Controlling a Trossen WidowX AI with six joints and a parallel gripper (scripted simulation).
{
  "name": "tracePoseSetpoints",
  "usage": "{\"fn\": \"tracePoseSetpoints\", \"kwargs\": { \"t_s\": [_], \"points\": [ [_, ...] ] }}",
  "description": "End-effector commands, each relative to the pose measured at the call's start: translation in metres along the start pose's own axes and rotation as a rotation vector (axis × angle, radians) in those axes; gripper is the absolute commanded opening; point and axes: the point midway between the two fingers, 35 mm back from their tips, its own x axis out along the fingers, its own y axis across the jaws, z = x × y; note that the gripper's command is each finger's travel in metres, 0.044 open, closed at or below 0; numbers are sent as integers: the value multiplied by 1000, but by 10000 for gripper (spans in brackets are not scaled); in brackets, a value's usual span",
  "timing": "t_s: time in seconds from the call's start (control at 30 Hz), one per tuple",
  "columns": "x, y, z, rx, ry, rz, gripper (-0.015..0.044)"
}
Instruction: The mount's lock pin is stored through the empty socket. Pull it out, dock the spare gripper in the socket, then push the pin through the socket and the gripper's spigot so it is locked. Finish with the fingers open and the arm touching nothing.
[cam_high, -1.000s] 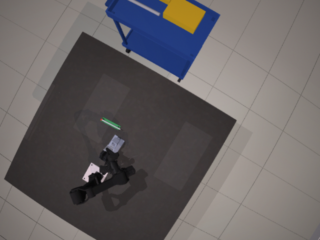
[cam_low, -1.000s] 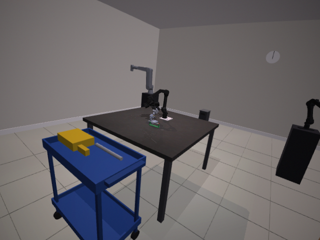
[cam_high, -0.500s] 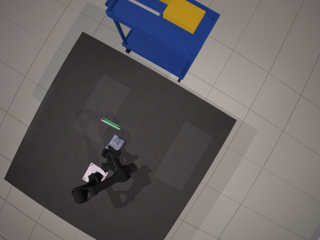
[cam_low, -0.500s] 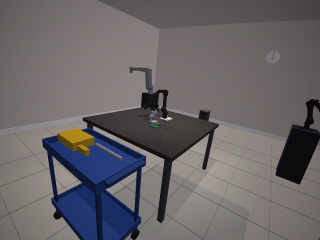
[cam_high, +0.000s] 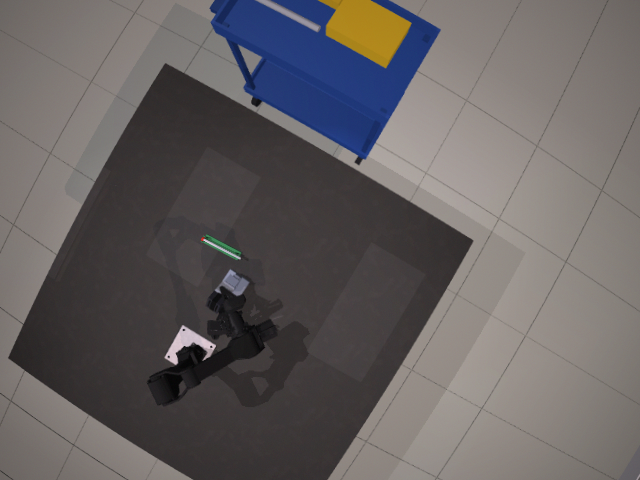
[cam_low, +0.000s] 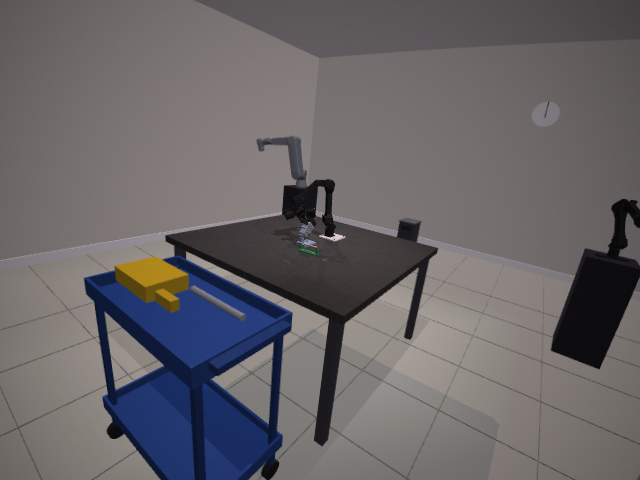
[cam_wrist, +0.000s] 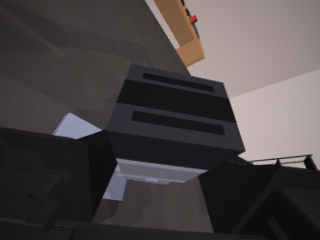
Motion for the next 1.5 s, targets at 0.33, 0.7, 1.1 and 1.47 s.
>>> {"fn": "tracePoseSetpoints", "kwargs": {
  "t_s": [0.33, 0.7, 1.1, 1.47],
  "points": [
    [1, 0, -1, 7, -3, -3, 0],
    [1, 0, -1, 7, -3, -3, 236],
    [-1, 0, 3, 9, -3, -2, 440],
    [-12, -1, 23, 24, -9, -5, 440]
  ]
}}
